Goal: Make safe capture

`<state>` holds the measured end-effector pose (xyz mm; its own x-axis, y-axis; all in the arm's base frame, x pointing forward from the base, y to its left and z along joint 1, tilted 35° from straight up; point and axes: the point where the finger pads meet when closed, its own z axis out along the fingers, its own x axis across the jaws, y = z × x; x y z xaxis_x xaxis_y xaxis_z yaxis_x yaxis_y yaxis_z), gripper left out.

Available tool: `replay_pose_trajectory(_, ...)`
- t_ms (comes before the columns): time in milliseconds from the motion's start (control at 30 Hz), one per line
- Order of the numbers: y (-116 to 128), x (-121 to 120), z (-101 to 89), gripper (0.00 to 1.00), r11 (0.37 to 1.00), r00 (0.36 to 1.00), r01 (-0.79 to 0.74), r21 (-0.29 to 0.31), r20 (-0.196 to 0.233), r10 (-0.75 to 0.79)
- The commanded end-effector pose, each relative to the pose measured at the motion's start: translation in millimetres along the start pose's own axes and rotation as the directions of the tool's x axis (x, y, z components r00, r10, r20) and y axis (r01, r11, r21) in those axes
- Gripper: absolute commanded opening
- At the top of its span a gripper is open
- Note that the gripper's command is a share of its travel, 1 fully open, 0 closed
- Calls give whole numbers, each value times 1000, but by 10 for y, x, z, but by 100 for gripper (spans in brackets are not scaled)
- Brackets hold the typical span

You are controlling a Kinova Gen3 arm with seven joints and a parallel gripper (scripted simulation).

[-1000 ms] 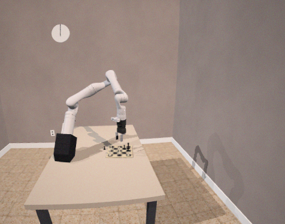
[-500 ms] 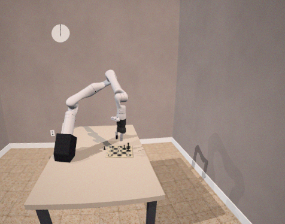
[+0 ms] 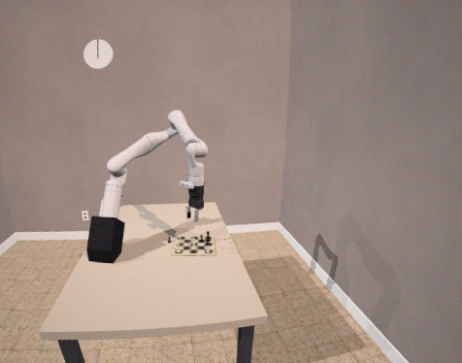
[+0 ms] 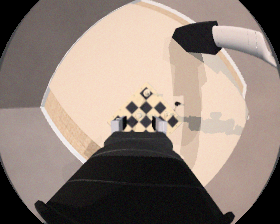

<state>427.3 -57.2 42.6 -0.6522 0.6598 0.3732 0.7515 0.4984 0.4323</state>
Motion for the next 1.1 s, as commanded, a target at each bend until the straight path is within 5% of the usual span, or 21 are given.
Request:
replay_pose_trajectory(0, 27, -27, -100, 100, 1000, 1000, 3, -7, 11, -3)
replay_pose_trajectory(1067, 26, -26, -149, 100, 1000, 1000, 3, -7, 11, -3)
